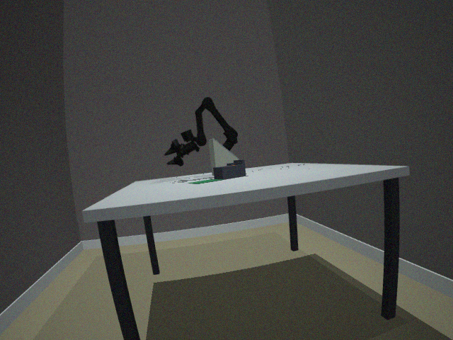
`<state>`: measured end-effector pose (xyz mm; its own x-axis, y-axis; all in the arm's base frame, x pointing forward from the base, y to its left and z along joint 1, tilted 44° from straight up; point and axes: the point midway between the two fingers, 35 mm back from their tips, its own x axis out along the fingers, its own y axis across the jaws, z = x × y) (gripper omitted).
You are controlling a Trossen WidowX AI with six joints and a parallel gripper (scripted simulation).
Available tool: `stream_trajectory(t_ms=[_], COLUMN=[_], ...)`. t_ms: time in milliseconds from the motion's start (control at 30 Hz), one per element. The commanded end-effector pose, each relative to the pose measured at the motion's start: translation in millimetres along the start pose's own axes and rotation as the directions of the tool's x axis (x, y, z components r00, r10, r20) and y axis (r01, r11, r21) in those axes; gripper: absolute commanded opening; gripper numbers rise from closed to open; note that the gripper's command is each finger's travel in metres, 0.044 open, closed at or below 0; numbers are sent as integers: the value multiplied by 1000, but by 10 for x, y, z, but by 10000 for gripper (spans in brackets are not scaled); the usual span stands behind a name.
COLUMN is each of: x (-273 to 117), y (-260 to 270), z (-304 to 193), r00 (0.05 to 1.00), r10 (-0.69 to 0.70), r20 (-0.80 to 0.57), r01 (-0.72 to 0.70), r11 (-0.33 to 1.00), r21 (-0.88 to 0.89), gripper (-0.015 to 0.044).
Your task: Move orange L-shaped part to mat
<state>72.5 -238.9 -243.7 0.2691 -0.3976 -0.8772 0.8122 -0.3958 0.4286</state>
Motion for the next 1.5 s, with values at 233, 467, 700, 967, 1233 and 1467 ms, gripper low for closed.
stream_trajectory(t_ms=[233,467,700,967,1233,1467], x=[-46,-478,-1250,-2326,-3165,-3068], y=[520,1109,1414,1451,1331,1197], z=[-399,-1080,-1730,-2254,-2459,-2630], r00=[974,852,681,474,331,335], r10=[-16,-139,-321,-524,-652,-652], r20=[-226,-505,-659,-708,-681,-681], r01=[-77,-354,-659,-878,-929,-927], r11=[914,557,125,-219,-354,-356], r21=[-397,-751,-742,-426,-113,-116], gripper=[190,180,180,180,180,180])
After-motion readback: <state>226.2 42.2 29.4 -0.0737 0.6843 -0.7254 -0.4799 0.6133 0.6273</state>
